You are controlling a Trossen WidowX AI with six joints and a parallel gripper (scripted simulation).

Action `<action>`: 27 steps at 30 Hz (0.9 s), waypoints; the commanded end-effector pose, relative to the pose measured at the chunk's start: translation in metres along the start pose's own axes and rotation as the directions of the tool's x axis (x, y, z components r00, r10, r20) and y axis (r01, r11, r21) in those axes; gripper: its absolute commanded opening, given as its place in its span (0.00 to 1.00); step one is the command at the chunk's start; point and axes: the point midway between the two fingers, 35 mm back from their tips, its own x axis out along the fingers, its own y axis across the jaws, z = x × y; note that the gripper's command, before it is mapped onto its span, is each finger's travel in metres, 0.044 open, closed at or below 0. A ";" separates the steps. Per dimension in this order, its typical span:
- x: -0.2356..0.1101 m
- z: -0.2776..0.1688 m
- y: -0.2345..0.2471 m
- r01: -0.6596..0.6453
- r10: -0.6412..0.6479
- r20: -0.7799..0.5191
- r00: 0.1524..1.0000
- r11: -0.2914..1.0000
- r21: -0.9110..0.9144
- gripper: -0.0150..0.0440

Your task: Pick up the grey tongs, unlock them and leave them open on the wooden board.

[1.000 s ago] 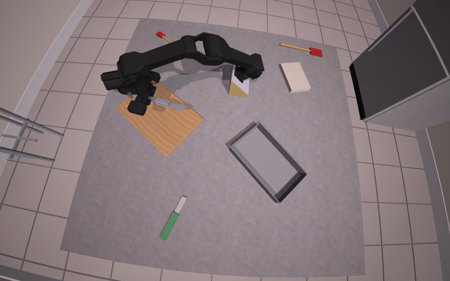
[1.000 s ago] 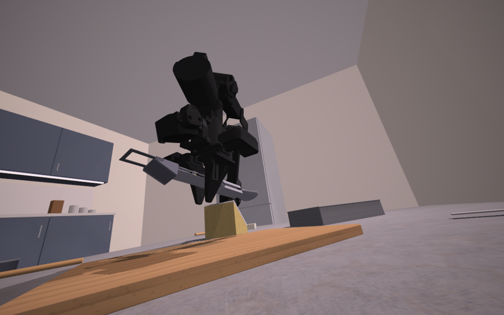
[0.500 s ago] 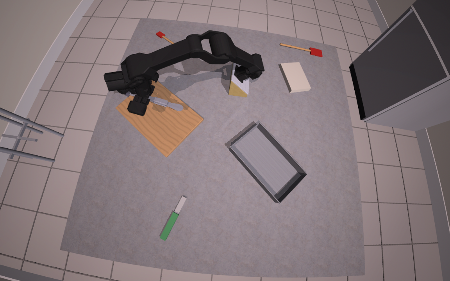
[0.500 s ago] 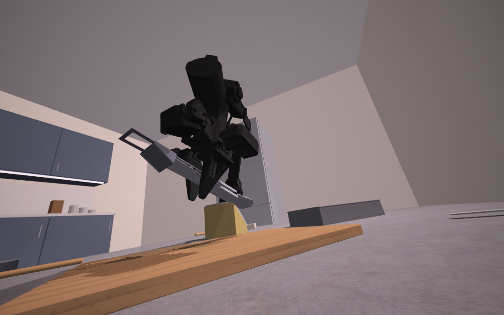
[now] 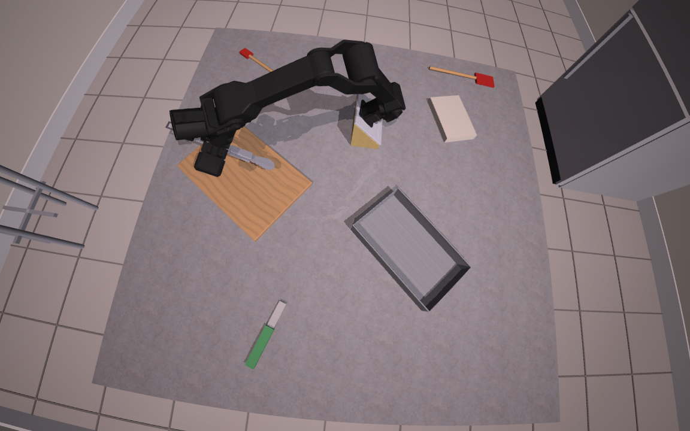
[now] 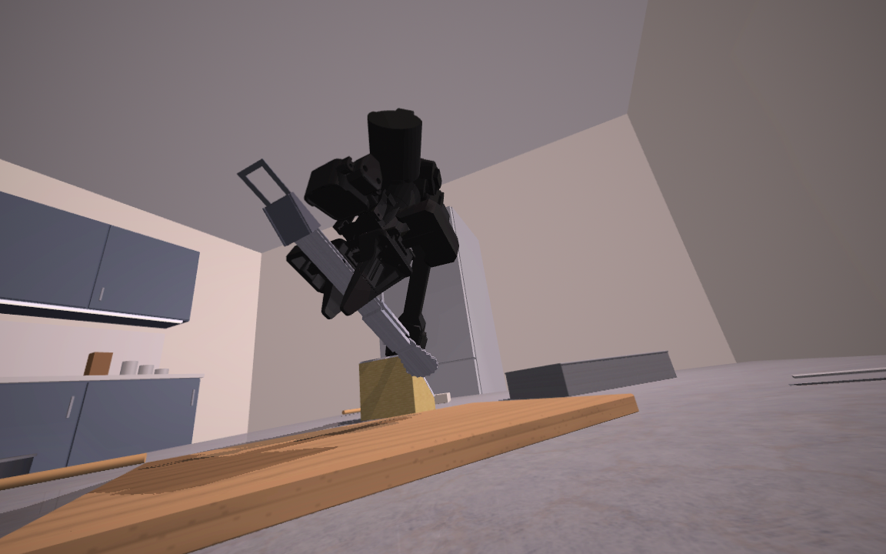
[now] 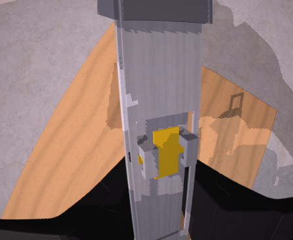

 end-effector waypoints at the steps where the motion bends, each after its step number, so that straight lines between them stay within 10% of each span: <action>1: -0.012 0.007 0.002 -0.003 0.003 0.080 0.997 1.000 0.001 0.00; 27: -0.073 0.014 -0.004 -0.029 0.013 0.520 0.854 0.999 0.024 0.00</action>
